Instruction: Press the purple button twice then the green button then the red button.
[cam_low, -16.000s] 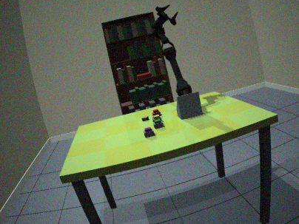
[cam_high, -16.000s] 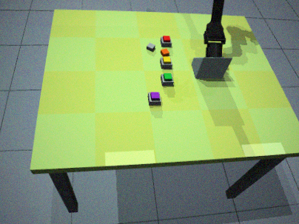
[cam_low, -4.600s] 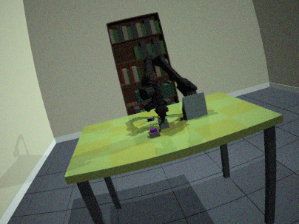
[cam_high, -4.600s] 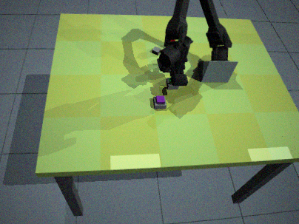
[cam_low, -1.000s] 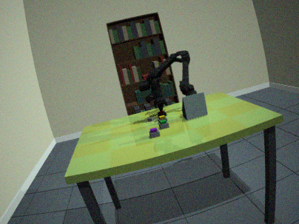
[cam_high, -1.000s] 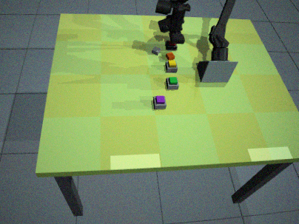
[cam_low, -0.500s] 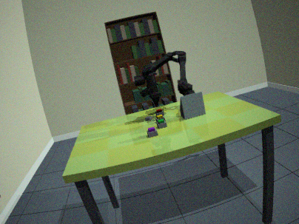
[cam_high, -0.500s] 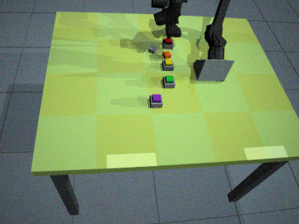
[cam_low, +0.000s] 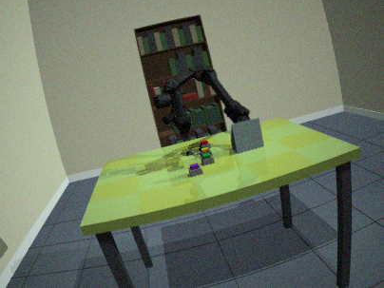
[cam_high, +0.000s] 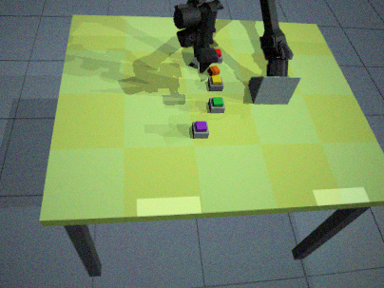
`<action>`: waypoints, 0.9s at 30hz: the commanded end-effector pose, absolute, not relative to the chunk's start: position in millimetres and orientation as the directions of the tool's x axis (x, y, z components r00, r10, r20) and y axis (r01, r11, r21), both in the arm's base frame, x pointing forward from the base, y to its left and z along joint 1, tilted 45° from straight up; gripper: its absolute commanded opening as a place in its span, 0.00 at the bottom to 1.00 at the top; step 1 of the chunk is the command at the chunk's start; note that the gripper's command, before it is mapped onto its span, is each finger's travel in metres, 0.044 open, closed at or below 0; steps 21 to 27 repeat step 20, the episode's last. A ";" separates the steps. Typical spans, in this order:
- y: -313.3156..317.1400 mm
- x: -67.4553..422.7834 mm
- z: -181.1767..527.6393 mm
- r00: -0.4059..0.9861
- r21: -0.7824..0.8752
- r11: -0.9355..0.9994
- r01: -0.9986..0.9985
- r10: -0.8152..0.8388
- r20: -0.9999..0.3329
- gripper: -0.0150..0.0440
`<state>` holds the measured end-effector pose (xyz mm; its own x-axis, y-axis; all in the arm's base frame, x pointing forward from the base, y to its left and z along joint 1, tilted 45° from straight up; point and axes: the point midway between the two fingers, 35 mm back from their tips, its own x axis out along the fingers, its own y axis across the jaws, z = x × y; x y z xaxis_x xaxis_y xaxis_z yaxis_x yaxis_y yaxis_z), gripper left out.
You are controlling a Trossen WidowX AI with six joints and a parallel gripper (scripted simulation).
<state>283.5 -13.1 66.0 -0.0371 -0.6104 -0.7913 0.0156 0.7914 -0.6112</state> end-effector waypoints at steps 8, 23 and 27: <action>122.1 288.9 -33.8 -0.069 -0.650 0.758 0.048 -0.647 -0.759 0.93; 172.1 261.8 -86.4 -0.065 -0.694 0.715 0.078 -0.691 -0.720 0.93; 172.1 261.8 -86.4 -0.065 -0.694 0.715 0.078 -0.691 -0.720 0.93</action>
